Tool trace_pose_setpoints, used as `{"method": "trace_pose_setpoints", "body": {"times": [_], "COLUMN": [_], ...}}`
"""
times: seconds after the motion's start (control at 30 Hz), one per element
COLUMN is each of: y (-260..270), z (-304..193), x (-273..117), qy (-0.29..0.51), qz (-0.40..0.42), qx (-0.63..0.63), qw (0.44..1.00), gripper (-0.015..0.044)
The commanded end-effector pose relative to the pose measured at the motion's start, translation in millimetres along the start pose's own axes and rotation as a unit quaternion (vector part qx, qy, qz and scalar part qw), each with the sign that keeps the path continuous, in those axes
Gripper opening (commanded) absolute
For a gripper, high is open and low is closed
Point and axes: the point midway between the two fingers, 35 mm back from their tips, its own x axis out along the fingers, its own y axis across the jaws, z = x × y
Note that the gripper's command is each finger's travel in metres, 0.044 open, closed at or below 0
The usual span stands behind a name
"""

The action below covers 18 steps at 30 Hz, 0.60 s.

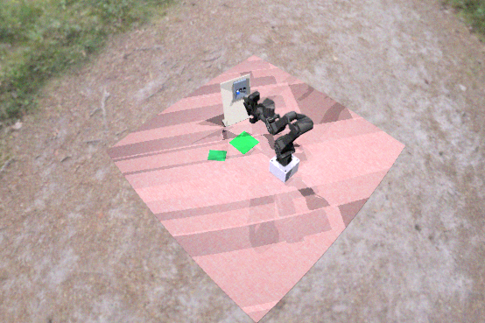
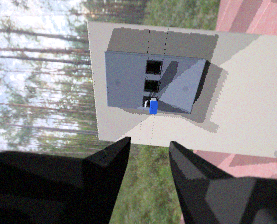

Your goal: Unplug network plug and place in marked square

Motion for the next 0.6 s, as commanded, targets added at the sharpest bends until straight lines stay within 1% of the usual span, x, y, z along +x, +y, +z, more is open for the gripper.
{"method": "trace_pose_setpoints", "body": {"times": [0.0, 0.57], "y": [-0.9, -1.4], "z": [1.4, 6.0], "x": [7.6, 24.9], "qy": [0.002, 0.002], "qz": [0.002, 0.004], "qx": [0.002, 0.002], "qw": [1.000, 1.000], "gripper": [0.0156, 0.0156]}}
